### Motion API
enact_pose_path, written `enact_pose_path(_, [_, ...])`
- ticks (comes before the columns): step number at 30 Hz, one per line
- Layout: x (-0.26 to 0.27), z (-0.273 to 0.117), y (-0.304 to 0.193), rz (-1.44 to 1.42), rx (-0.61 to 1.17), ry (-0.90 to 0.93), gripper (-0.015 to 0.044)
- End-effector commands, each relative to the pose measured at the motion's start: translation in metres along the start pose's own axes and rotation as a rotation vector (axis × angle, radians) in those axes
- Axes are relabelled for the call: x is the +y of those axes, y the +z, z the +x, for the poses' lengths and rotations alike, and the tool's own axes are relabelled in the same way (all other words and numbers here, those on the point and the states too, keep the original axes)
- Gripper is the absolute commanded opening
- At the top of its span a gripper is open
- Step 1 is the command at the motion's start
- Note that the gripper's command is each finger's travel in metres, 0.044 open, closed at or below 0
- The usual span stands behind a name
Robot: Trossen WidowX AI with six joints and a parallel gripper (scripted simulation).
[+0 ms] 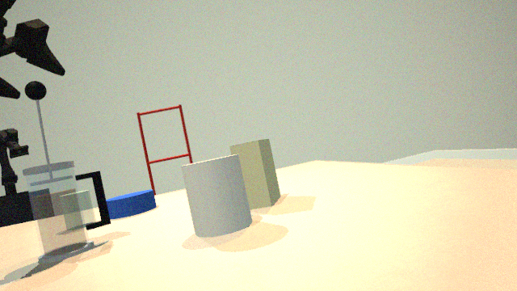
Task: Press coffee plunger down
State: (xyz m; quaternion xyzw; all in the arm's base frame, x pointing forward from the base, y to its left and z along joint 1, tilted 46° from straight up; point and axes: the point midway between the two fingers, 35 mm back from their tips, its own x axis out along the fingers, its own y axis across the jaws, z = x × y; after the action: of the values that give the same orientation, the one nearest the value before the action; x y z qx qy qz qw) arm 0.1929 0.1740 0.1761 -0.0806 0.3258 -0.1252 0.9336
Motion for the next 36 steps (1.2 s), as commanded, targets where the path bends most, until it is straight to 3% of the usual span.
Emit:
enact_pose_path(1, [0.010, -0.029, -0.008, -0.255, -0.163, 0.002, 0.0440])
enact_pose_path(8, [0.029, -0.085, -0.017, -0.621, -0.479, 0.057, 0.0440])
enact_pose_path(16, [0.005, -0.043, -0.045, -0.610, -0.317, -0.066, 0.0440])
enact_pose_path(36, [0.007, -0.022, -0.038, -0.612, -0.313, -0.065, 0.0440])
